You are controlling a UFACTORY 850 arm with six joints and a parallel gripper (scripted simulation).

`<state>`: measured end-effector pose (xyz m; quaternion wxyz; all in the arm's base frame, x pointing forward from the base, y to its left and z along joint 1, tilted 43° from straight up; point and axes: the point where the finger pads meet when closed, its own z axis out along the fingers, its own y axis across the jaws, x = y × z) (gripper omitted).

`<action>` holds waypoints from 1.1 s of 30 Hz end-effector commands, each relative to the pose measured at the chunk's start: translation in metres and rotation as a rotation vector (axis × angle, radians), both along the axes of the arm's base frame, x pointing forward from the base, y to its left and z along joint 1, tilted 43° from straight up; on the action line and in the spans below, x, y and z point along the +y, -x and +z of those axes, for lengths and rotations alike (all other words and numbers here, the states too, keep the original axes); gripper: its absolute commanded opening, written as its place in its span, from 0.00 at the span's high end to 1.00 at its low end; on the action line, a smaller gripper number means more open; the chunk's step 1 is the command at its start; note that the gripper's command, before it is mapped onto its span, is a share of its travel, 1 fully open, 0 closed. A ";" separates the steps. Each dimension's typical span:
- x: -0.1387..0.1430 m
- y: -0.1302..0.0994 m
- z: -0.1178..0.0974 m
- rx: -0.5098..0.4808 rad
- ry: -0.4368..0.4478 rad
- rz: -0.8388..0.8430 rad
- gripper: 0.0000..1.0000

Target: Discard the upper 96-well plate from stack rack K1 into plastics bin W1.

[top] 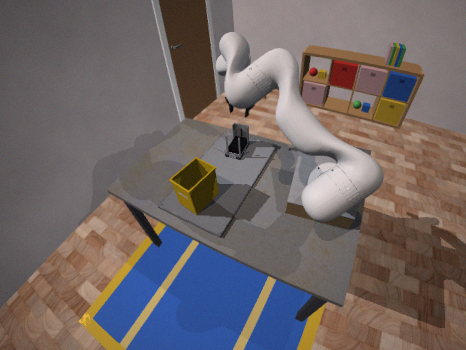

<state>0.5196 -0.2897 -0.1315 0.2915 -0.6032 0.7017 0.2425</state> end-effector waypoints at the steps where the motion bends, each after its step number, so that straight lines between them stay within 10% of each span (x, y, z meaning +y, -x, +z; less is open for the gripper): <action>1: 0.006 -0.011 0.014 0.017 0.023 0.114 0.00; 33: 0.022 -0.013 0.000 0.018 0.023 0.117 0.00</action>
